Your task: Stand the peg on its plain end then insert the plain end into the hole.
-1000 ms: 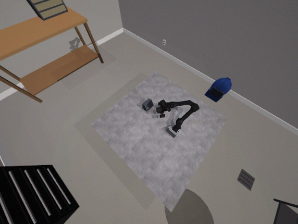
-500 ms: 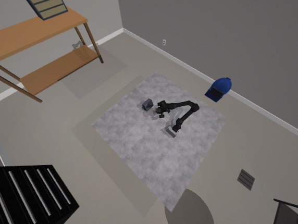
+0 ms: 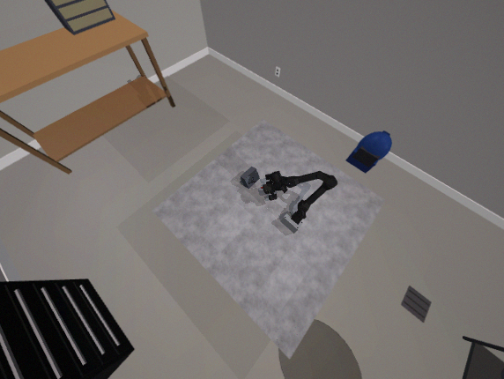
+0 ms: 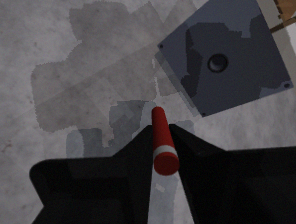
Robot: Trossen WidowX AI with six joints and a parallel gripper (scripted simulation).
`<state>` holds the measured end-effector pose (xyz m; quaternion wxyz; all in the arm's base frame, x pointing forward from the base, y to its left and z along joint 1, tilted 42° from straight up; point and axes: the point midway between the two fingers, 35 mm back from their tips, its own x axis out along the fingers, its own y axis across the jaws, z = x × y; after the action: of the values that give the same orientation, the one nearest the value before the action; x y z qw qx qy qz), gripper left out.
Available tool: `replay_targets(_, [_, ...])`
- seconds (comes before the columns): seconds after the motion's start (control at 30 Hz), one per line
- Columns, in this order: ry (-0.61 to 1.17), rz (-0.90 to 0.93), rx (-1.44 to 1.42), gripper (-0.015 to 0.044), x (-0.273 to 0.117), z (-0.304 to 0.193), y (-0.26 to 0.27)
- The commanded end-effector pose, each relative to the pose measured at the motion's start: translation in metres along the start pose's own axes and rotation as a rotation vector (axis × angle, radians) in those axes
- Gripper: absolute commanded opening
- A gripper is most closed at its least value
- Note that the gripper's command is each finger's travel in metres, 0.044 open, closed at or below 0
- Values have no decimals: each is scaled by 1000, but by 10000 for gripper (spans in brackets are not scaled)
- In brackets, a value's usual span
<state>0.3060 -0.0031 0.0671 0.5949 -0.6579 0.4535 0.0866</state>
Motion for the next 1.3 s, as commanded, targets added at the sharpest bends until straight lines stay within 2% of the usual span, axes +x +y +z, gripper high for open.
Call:
replay_targets(0.0, [-12,-11,-19,0,1,2,1])
replay_targets(1.27, [-86,-193,-136,0,0,15,-1])
